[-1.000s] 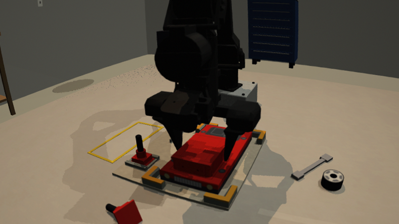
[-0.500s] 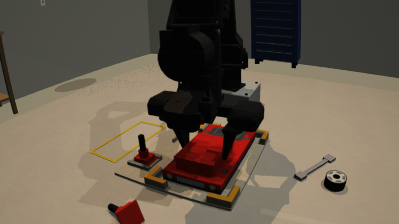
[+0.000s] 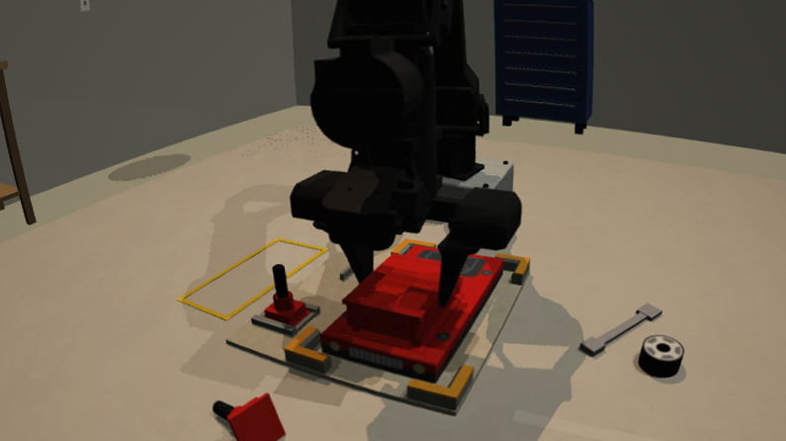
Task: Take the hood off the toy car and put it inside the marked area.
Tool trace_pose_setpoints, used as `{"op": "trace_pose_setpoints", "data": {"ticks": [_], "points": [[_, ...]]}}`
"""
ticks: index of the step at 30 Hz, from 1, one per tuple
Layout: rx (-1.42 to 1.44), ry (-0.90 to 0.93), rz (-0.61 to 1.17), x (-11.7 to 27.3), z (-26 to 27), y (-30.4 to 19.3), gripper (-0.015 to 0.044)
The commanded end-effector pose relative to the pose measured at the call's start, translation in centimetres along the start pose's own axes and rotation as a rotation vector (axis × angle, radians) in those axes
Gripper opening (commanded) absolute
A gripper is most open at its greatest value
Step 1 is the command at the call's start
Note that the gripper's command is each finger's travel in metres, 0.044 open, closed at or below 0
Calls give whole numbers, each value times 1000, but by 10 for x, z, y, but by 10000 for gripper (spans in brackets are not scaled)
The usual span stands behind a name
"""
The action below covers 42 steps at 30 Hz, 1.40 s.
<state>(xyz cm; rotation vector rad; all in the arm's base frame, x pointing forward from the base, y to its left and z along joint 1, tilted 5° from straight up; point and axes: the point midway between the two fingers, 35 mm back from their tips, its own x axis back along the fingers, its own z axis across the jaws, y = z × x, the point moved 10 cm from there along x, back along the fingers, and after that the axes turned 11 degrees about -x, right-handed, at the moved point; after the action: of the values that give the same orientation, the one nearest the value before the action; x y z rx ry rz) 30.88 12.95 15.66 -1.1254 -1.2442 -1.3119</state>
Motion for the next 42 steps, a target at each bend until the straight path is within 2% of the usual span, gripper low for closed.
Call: {"op": "trace_pose_setpoints", "data": {"ticks": [1, 27, 40, 42], "points": [[0, 1, -4, 4, 0, 1, 0], [0, 1, -3, 21, 0, 1, 0], [0, 1, -3, 62, 0, 1, 0], [-1, -1, 3, 56, 0, 1, 0]]}}
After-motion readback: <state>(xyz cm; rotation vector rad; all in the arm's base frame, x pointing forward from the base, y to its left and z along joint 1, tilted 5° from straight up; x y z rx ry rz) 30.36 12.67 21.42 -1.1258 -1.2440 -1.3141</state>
